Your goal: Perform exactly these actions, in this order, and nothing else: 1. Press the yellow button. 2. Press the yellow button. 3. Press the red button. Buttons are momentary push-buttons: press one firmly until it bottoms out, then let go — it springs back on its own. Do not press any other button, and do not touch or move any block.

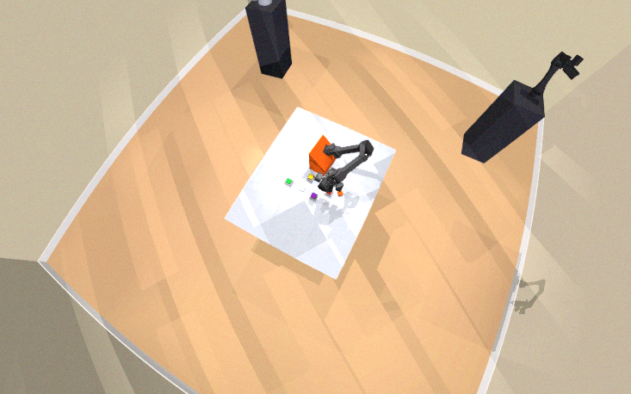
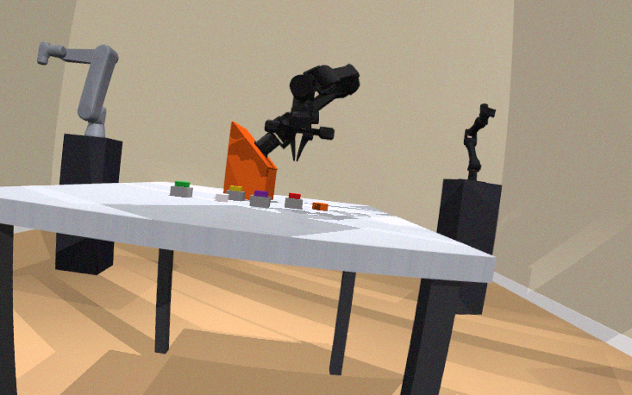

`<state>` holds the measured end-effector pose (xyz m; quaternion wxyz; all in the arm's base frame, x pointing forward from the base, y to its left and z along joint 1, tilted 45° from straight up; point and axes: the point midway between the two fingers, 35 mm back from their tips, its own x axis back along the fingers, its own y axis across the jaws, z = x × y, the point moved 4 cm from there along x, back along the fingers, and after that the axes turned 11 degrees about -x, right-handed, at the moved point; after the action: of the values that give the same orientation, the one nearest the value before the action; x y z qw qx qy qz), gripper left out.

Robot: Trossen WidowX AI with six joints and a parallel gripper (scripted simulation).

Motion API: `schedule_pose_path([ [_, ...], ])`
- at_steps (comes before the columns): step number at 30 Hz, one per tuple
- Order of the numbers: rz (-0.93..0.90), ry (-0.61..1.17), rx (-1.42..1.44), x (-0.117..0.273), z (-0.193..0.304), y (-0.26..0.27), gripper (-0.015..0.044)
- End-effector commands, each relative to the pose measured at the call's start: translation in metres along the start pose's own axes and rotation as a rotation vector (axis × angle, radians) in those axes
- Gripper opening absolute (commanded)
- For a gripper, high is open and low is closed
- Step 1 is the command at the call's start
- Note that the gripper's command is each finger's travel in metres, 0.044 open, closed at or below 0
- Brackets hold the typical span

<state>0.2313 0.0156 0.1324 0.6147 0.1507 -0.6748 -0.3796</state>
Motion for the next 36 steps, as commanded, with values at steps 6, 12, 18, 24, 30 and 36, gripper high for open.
schedule_pose_path([
  [6,-0.004,0.005,-0.016,-0.031,0.003,0.008,0.002],
  [12,-0.01,0.005,-0.016,-0.062,0.005,0.009,0.002],
  [18,-0.01,0.006,-0.016,-0.066,0.005,0.009,0.002],
  [24,-0.01,0.006,-0.016,-0.076,0.005,0.009,0.002],
  [30,-0.01,0.006,-0.016,-0.086,0.005,0.009,0.002],
  [36,-0.012,0.006,-0.016,-0.094,0.006,0.009,0.002],
])
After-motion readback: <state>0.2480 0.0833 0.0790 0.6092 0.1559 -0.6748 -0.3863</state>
